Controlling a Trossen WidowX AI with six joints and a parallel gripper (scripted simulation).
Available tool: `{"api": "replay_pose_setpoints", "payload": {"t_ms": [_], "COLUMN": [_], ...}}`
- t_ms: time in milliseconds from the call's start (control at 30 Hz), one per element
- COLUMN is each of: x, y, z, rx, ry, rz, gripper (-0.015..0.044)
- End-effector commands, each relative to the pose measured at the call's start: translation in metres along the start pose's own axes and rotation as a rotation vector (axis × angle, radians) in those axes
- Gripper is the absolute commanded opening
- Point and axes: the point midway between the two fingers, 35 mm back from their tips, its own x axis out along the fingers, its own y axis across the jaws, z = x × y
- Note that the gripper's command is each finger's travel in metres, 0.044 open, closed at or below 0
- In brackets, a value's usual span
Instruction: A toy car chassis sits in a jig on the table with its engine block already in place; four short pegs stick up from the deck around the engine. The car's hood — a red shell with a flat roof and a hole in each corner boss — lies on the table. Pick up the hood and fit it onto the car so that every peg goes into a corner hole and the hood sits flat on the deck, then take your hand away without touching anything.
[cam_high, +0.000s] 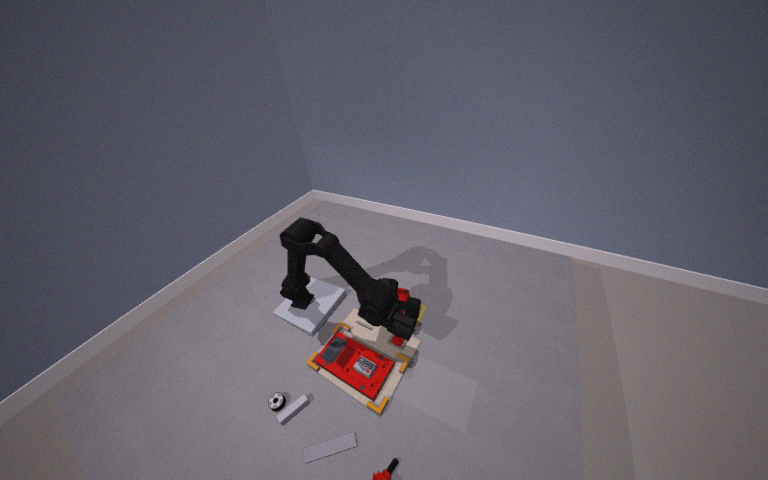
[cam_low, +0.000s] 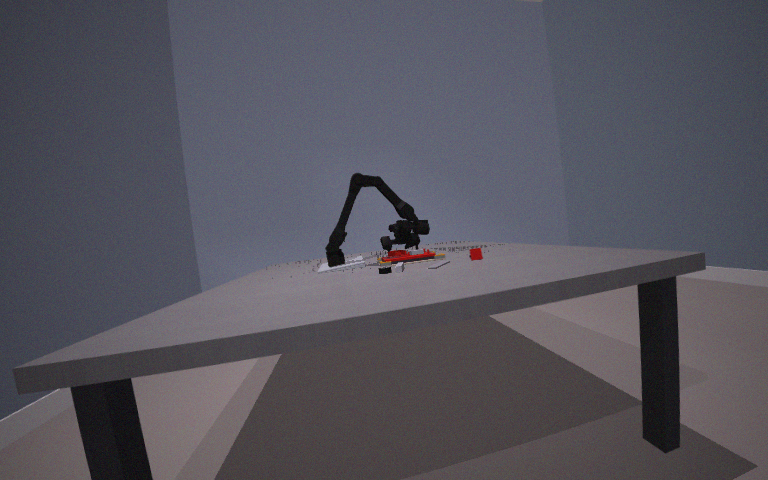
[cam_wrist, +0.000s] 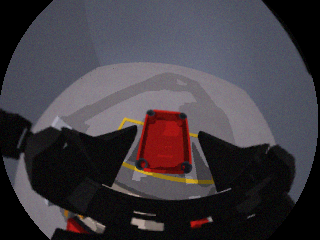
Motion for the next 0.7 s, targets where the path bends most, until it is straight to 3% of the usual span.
{"api": "replay_pose_setpoints", "payload": {"t_ms": [0,667], "x": [0.0033,0.0089], "y": [0.0024,0.0027], "z": [-0.0041,-0.0122], "rx": [0.007,0.007], "ry": [-0.002,-0.002], "rz": [0.008,0.008], "gripper": [0.044,0.044]}}
